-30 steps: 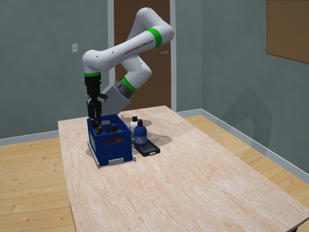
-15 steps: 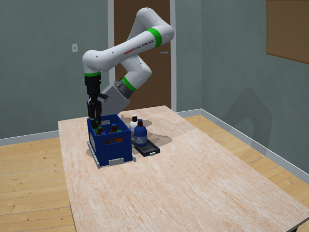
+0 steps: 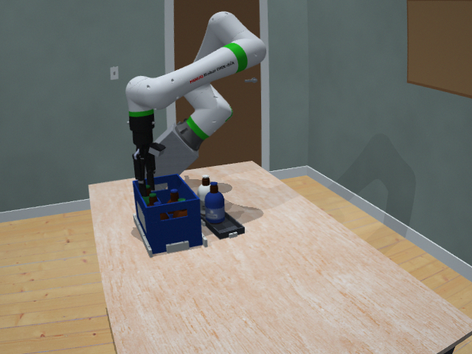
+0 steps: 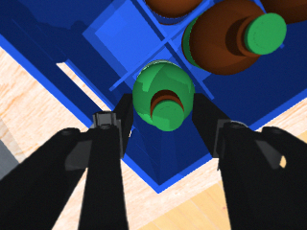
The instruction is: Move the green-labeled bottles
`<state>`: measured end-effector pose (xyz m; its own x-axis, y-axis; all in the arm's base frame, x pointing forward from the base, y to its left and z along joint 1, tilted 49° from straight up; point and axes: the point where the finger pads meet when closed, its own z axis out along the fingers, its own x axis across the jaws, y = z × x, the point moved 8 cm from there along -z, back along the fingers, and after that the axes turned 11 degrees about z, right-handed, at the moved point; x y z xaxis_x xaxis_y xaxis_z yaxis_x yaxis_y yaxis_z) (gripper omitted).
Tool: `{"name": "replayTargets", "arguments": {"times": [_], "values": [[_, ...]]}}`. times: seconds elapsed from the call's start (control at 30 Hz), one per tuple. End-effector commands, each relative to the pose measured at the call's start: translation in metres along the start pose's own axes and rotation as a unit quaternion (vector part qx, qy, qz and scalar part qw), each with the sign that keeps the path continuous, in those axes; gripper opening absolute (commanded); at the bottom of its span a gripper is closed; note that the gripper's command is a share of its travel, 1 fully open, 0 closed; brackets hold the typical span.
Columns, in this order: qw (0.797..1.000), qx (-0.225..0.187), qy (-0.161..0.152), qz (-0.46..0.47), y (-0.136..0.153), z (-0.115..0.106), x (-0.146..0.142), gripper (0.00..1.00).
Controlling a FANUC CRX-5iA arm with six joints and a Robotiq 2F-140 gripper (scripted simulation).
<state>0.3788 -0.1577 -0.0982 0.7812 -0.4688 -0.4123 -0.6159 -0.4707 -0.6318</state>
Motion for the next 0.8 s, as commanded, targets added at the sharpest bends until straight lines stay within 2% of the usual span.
{"name": "replayTargets", "arguments": {"times": [0.0, 0.77], "values": [[1.0, 0.0, 0.001, 0.0, 0.0001, -0.0009, 0.0004, 0.44], [1.0, 0.0, 0.001, 0.0, 0.0001, -0.0064, 0.0004, 0.44]]}}
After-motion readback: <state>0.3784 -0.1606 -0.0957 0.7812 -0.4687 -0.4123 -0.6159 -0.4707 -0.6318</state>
